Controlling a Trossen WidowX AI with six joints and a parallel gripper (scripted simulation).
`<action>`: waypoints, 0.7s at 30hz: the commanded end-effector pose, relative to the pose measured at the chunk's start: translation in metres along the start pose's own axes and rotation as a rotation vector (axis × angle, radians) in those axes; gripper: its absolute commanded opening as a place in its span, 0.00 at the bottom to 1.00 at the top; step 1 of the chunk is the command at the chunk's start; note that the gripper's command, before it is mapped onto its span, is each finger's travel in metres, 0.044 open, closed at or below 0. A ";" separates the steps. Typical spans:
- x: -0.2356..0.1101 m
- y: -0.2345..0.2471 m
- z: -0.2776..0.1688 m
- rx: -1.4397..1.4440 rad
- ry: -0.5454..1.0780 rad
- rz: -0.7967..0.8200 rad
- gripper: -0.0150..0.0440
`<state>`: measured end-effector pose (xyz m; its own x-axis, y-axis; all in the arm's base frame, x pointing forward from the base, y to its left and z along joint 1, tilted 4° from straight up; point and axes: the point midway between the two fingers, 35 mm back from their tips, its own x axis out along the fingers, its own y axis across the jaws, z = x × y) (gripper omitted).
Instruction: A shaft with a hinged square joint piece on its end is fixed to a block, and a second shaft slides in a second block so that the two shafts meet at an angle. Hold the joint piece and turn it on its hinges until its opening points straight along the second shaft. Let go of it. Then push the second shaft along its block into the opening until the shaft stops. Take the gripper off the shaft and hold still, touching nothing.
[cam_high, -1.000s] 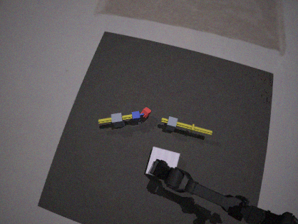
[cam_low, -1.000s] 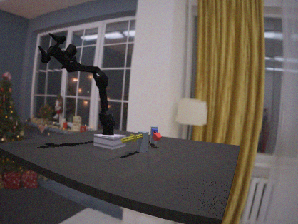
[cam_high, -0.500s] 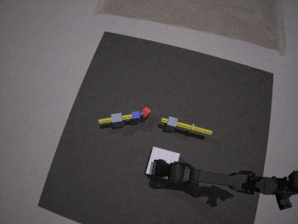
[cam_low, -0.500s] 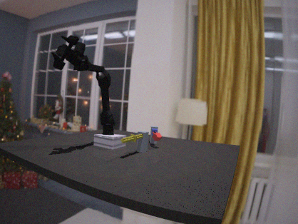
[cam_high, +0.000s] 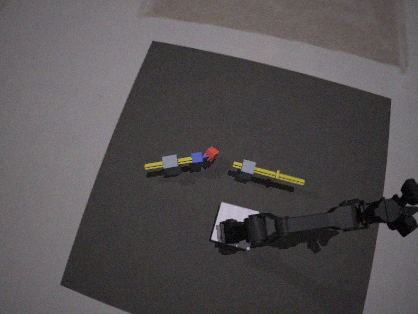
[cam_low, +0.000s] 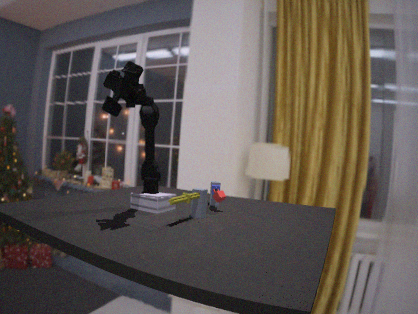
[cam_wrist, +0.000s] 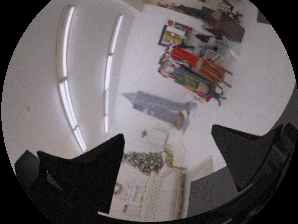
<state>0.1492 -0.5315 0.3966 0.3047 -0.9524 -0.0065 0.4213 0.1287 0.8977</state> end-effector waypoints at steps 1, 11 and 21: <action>0.001 0.001 -0.053 -0.040 0.119 -0.032 1.00; -0.015 0.006 -0.161 -0.156 0.371 -0.081 1.00; -0.056 0.005 -0.266 -0.318 0.634 -0.123 1.00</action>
<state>0.3351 -0.4294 0.3040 0.6078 -0.7013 -0.3726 0.6464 0.1642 0.7452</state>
